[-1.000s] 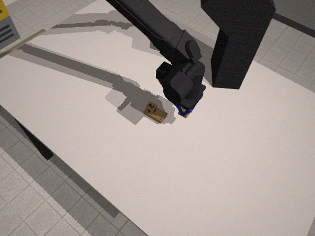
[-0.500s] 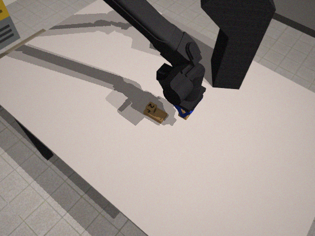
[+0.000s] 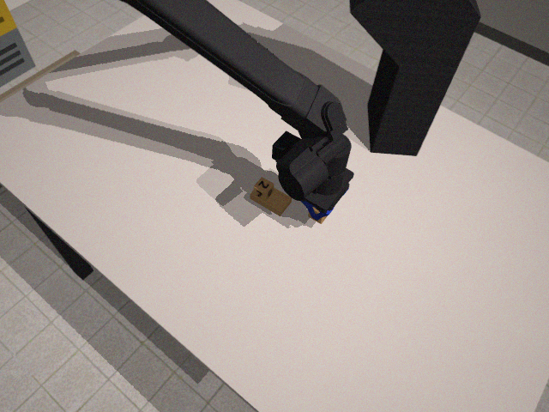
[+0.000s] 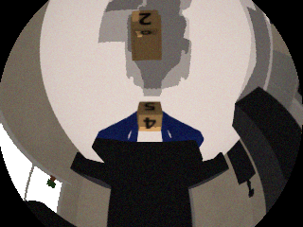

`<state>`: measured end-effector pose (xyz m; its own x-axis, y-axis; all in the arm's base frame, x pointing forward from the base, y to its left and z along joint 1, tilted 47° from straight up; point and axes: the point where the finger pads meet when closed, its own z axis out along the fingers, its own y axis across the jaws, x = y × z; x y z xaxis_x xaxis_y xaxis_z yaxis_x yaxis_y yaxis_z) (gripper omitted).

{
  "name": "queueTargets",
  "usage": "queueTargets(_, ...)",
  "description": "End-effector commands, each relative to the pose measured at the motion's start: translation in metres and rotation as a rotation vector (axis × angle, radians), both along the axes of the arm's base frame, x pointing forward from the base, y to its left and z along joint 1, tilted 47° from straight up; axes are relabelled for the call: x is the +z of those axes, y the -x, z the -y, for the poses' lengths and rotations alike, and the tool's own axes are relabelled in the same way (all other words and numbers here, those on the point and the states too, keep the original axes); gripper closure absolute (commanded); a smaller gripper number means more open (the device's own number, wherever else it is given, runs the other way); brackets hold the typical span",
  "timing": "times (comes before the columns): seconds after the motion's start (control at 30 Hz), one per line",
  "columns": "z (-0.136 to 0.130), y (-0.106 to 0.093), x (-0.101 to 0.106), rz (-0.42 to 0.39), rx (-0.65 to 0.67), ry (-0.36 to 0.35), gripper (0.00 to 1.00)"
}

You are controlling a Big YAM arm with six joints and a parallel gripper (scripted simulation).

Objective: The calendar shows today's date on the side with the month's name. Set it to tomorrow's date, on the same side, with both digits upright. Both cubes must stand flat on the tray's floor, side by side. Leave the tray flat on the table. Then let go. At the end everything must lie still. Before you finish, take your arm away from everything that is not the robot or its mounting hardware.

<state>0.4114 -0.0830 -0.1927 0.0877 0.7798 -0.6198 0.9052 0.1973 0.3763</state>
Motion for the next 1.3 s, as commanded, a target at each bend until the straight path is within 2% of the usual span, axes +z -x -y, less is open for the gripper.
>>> queueTargets(0.0,0.014,-0.006,-0.011,-0.012,0.008,0.017,0.73)
queueTargets(0.3,0.027,-0.014,-0.026,-0.012,0.007,0.018,0.73)
queueTargets(0.37,0.027,-0.014,-0.026,-0.012,0.007,0.018,0.73)
queueTargets(0.4,0.017,-0.022,-0.02,-0.004,0.031,0.019,0.73)
queueTargets(1.27,0.018,-0.021,-0.021,-0.005,0.03,0.019,0.73)
